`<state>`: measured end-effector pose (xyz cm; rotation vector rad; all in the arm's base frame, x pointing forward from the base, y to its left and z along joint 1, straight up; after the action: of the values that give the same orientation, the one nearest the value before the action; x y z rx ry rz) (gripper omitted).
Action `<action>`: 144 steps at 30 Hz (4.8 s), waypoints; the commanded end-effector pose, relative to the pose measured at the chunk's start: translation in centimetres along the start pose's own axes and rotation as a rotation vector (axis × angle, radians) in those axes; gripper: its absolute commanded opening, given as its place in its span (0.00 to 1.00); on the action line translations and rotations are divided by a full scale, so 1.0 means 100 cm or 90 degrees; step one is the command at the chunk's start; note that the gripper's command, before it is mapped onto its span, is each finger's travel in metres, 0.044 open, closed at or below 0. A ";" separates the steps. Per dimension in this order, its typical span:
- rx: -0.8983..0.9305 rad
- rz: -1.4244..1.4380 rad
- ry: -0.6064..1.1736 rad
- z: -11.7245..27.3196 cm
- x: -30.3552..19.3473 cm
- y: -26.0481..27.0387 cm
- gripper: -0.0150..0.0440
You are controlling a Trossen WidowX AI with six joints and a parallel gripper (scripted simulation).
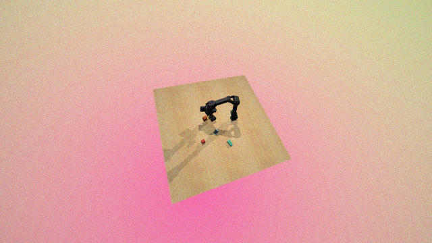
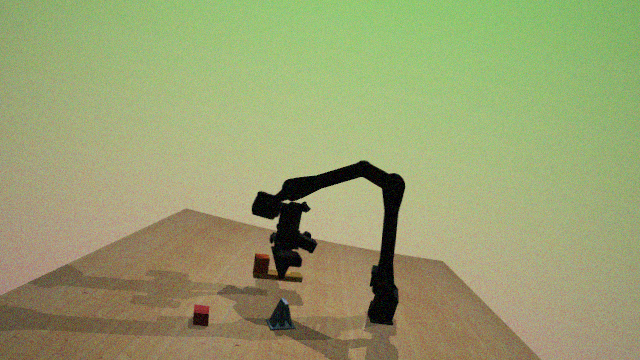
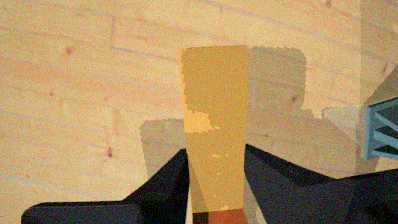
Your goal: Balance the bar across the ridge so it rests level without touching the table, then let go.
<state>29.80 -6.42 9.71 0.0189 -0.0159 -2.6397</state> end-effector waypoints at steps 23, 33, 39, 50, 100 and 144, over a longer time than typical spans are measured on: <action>0.002 -0.004 0.006 0.070 0.002 -0.002 0.25; 0.001 0.008 0.007 0.079 -0.005 -0.019 0.25; 0.000 0.024 0.007 0.080 -0.014 -0.041 0.25; -0.002 0.054 0.008 0.081 -0.027 -0.083 0.25; -0.007 0.124 0.009 0.045 -0.030 -0.177 0.25; -0.007 0.124 0.009 0.037 -0.030 -0.176 0.25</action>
<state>23.90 10.49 13.27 0.0296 -0.0017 -2.4431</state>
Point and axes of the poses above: the point midway between the two fingers, 35 mm back from their tips, its own z axis back along the fingers, its own y axis across the jaws, x = y × z, the point moved 1 cm from there along z, back along the fingers, and after that the axes turned 13 degrees about z, right-handed, at the moved point
